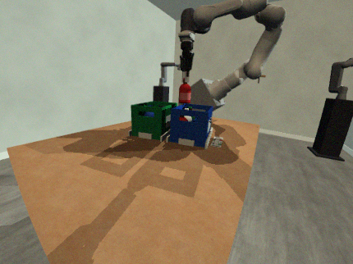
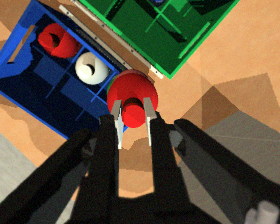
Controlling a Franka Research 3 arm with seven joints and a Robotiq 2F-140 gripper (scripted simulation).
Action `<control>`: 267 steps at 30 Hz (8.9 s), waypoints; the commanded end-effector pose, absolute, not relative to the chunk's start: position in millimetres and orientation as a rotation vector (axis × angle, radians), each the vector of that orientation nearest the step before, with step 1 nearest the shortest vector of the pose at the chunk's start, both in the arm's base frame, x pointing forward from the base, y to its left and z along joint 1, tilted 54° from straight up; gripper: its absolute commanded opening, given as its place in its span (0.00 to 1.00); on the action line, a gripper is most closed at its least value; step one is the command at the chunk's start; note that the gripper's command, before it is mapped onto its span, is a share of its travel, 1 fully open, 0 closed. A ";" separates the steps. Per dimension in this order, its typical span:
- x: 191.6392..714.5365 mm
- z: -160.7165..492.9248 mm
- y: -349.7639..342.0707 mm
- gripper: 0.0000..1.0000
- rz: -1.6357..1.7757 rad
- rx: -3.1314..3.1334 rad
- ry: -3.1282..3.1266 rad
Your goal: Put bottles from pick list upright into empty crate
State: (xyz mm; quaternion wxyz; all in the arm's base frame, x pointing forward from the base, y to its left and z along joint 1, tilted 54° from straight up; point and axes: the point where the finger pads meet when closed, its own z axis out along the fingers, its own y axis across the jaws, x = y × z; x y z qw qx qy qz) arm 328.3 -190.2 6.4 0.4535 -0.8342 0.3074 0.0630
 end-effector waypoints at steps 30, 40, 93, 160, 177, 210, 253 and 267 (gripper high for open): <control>320.4 52.7 -160.6 0.00 0.141 -2.062 0.765; 317.8 65.1 -150.8 0.00 0.141 -2.062 0.765; 308.9 113.3 -113.0 0.00 0.141 -2.062 0.765; 309.5 106.7 -118.1 0.00 0.141 -2.062 0.765; 312.0 100.0 -108.4 0.00 0.141 -2.062 0.765; 318.6 83.1 -85.7 0.00 0.141 -2.062 0.765; 326.0 60.2 -55.1 0.00 0.141 -2.062 0.765; 328.2 53.1 -45.6 0.00 0.141 -2.062 0.765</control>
